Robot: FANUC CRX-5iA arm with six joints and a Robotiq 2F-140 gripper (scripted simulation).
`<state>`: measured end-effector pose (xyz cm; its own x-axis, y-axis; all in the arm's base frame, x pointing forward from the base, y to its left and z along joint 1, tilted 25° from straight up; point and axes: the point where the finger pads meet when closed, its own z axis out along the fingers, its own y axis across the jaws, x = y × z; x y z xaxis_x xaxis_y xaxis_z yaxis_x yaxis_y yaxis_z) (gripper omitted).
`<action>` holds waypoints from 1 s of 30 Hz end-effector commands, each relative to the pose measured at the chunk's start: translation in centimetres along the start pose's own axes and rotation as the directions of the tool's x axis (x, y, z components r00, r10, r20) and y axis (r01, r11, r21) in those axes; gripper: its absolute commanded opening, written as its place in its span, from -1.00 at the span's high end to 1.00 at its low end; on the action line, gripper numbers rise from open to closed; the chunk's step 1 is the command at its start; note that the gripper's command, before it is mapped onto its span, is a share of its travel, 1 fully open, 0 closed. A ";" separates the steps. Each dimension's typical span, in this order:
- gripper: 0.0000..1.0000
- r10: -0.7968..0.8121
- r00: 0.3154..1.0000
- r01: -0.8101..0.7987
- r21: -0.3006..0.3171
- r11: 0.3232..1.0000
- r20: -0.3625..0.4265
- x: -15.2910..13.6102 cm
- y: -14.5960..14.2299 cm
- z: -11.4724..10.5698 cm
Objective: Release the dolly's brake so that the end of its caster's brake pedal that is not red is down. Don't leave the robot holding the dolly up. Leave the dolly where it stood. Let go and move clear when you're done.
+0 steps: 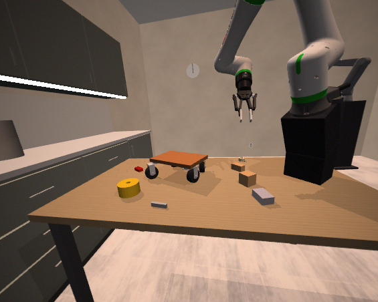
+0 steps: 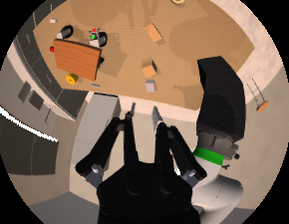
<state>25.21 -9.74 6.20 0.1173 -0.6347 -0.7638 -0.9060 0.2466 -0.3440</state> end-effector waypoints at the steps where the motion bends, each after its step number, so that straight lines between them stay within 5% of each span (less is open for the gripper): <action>1: 1.00 -0.251 0.966 0.244 -0.105 0.964 -0.063 2.5 -3.8 0.8; 4: 1.00 -0.298 0.952 0.288 -0.121 0.950 -0.072 3.6 -5.9 1.2; 7: 1.00 -0.503 0.858 0.476 -0.208 0.854 -0.100 6.1 -10.7 2.1; 10: 1.00 -0.626 0.773 0.582 -0.276 0.765 -0.105 6.1 -10.7 2.1; 14: 1.00 -0.779 0.619 0.707 -0.362 0.607 -0.097 8.7 -15.8 3.1; 19: 1.00 -0.920 0.389 0.803 -0.468 0.368 -0.055 9.9 -18.2 3.5; 21: 1.00 -0.920 0.389 0.803 -0.468 0.368 -0.055 9.9 -18.2 3.5; 22: 1.00 -0.969 0.248 0.826 -0.519 0.222 -0.021 10.9 -20.1 3.9; 27: 1.00 -0.999 0.027 0.815 -0.580 -0.005 0.047 12.8 -23.8 4.6; 30: 1.00 -0.997 -0.035 0.802 -0.594 -0.069 0.069 13.3 -24.8 4.8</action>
<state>49.78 -20.05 2.73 0.9293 -0.2585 0.2636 -0.1640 -0.9288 -0.3324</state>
